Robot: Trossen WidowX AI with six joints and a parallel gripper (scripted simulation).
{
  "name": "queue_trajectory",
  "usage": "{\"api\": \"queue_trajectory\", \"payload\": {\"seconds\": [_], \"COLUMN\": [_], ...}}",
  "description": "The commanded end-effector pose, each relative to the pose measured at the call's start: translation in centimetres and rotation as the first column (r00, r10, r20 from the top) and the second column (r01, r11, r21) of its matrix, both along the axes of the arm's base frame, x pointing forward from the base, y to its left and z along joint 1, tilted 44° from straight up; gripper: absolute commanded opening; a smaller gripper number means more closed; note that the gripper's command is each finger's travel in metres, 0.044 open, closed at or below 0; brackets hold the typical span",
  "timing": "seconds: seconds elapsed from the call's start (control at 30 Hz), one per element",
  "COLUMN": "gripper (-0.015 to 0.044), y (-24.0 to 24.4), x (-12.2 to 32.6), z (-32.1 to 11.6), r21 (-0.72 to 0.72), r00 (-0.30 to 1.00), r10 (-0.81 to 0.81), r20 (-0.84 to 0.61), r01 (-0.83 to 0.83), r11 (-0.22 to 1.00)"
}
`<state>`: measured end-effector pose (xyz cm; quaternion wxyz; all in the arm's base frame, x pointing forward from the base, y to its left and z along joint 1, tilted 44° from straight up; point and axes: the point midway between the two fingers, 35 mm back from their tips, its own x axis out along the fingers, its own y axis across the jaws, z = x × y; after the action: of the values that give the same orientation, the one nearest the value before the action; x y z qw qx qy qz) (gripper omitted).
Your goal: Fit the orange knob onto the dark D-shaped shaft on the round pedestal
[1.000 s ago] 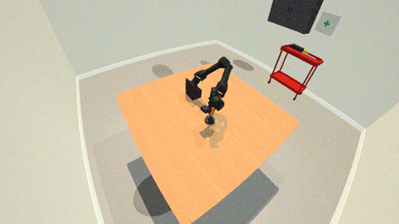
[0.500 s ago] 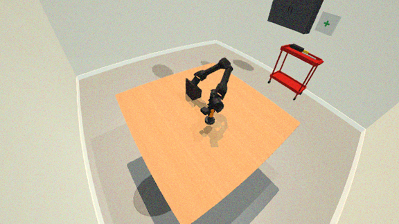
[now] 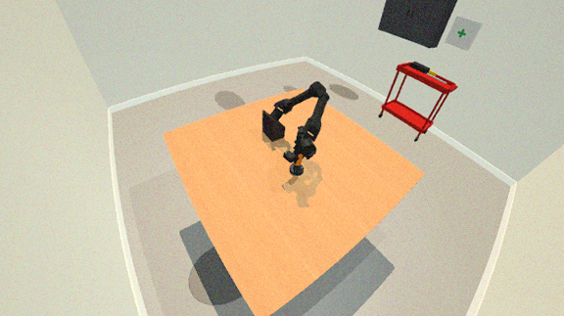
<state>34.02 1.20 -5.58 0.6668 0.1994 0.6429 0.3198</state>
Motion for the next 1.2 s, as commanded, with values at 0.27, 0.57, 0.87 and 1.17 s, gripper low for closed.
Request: {"api": "queue_trajectory", "payload": {"seconds": [0.27,0.57,0.87,1.17], "gripper": [0.0,0.0,0.0,0.0], "y": [-0.12,-0.2,-0.06,0.02], "x": [0.11,0.24,0.01,0.07], "z": [0.11,0.27,0.06,0.01], "r21": [0.005,0.003,0.001,0.001], "r00": [1.0,0.986,0.979,0.979], "r10": [-0.005,0.117,0.146,0.146], "r20": [0.0,0.115,0.143,0.143], "r01": [0.005,-0.118,-0.148,-0.148], "r11": [1.0,0.993,0.989,0.989]}}
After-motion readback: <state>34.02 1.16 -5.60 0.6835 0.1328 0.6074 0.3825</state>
